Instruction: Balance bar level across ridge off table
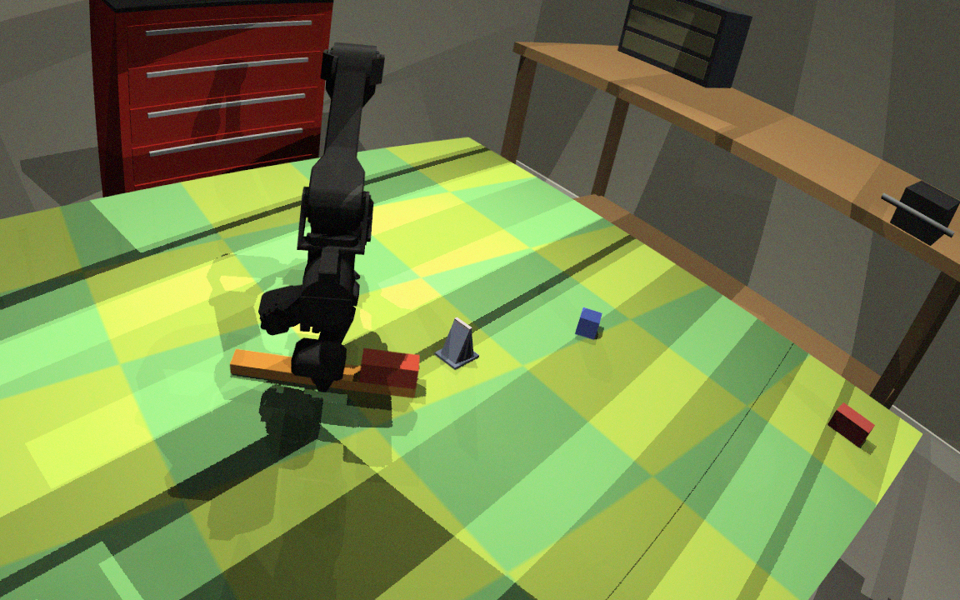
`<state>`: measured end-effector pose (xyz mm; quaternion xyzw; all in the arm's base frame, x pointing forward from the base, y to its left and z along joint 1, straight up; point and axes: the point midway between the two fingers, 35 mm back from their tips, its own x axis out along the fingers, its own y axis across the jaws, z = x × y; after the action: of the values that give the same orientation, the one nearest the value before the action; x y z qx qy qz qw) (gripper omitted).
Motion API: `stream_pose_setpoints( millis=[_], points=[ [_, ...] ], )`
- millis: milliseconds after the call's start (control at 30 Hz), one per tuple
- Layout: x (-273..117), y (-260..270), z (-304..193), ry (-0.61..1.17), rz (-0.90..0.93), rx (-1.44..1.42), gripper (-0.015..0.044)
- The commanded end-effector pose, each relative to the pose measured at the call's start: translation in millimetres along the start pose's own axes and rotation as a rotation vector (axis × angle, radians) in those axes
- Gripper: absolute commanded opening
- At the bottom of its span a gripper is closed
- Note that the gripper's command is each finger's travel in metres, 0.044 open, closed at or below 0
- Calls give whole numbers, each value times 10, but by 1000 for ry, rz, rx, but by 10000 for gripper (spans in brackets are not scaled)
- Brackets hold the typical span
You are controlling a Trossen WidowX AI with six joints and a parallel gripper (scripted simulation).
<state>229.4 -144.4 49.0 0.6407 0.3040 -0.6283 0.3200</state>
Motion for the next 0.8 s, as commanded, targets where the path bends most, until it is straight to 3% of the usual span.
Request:
stream_pose_setpoints(
  millis=[0, 367, 567, 767],
  points=[
    [29, -18, 8, -4, -5, 5, 315],
    [29, -18, 8, -4, -5, 5, 315],
    [21, -13, 1, 0, -4, 0, 157],
    [21, -13, 1, 0, -4, 0, 118]
  ],
)
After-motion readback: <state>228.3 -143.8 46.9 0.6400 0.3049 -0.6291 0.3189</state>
